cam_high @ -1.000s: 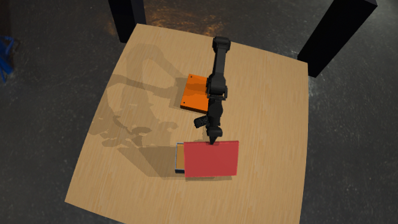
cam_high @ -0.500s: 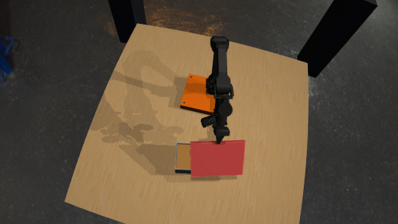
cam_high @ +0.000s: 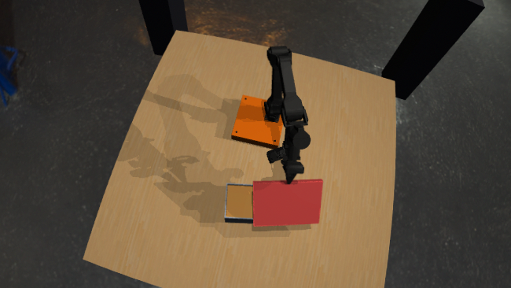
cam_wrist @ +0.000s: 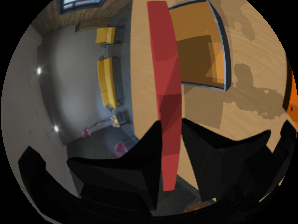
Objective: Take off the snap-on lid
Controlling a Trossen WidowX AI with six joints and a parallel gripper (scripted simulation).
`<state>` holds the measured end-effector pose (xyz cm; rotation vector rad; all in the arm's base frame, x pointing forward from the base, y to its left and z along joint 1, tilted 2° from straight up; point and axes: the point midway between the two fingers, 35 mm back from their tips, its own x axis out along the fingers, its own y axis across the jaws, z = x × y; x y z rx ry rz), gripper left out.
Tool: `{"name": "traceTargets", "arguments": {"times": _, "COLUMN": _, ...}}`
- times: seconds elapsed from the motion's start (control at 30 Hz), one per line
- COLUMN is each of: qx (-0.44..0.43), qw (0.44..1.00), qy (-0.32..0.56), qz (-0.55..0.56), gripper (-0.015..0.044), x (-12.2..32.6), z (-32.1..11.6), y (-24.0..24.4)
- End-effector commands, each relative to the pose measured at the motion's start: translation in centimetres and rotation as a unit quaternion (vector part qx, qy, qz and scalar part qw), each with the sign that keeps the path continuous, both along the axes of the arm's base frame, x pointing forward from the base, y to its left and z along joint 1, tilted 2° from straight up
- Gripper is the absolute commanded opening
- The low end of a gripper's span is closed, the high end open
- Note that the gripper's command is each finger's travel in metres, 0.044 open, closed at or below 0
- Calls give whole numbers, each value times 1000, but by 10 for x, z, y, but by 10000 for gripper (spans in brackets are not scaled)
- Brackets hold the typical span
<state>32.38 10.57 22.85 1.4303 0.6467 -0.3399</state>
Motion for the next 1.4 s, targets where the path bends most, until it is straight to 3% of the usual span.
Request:
{"name": "traceTargets", "arguments": {"times": 0.0, "qx": 1, "qw": 1000, "qy": -1, "qz": -3, "gripper": 0, "x": -3, "z": 0, "y": 8}}
{"name": "traceTargets", "arguments": {"times": 1.37, "qx": 5, "qw": 1000, "qy": 1, "qz": -3, "gripper": 0, "x": -29, "z": -1, "y": 85}}
